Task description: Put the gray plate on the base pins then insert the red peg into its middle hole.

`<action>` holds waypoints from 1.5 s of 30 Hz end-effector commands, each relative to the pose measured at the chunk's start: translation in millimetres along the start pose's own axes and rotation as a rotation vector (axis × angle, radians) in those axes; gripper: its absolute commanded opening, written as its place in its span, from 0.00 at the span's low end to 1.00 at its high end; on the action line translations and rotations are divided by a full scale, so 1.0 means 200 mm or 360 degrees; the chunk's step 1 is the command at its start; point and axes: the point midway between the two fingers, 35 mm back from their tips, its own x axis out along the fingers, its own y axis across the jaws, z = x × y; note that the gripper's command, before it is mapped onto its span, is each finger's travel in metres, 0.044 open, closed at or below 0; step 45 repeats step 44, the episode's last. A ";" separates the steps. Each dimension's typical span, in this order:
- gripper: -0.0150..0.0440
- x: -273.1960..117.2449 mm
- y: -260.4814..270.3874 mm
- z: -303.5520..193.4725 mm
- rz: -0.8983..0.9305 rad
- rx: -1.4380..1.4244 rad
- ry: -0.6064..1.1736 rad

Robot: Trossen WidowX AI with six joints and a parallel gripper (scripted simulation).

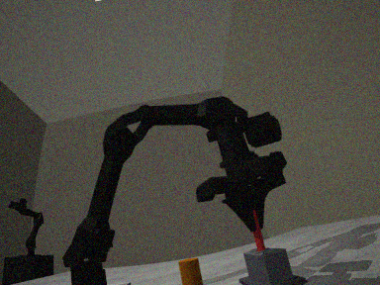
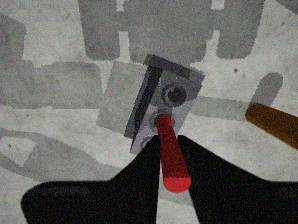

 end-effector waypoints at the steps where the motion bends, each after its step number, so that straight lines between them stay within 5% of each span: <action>1: 0.43 0.00 0.00 0.00 0.0000 0.0000 0.0000; 3: 0.51 0.00 0.00 0.00 0.0000 0.0000 0.0000; 45: 0.51 -0.09 -0.01 -0.02 -0.0006 -0.0010 -0.0002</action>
